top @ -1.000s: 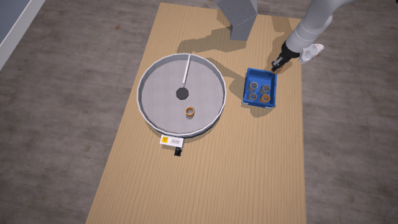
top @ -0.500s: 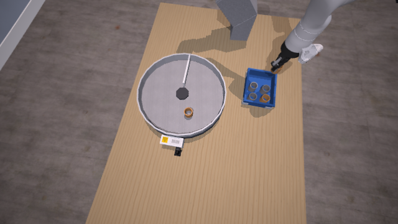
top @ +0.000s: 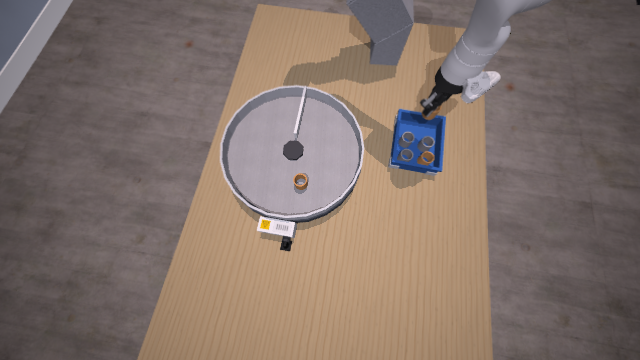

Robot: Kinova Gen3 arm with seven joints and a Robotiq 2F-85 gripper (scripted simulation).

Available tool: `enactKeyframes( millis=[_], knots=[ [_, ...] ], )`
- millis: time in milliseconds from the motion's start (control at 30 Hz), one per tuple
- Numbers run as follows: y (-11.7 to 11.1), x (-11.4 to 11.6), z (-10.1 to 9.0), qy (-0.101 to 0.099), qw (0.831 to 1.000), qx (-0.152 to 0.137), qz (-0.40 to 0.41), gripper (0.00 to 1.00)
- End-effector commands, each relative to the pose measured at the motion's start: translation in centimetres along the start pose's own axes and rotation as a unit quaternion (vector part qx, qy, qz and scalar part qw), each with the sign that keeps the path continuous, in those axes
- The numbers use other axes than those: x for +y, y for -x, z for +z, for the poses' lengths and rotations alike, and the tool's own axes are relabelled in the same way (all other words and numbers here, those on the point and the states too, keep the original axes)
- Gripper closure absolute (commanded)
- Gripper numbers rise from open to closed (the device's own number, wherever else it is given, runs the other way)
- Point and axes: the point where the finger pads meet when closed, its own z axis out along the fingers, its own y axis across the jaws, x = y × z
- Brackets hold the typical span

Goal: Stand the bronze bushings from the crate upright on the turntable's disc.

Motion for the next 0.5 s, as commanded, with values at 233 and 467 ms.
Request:
enactKeyframes(
  millis=[233, 467],
  knots=[
    [3.1, 4.4, -0.3, -0.004, 1.000, -0.001, 0.007, 1.00],
    [6.6, 9.5, -0.2, -0.004, 1.000, -0.001, 0.007, 1.00]
  ],
)
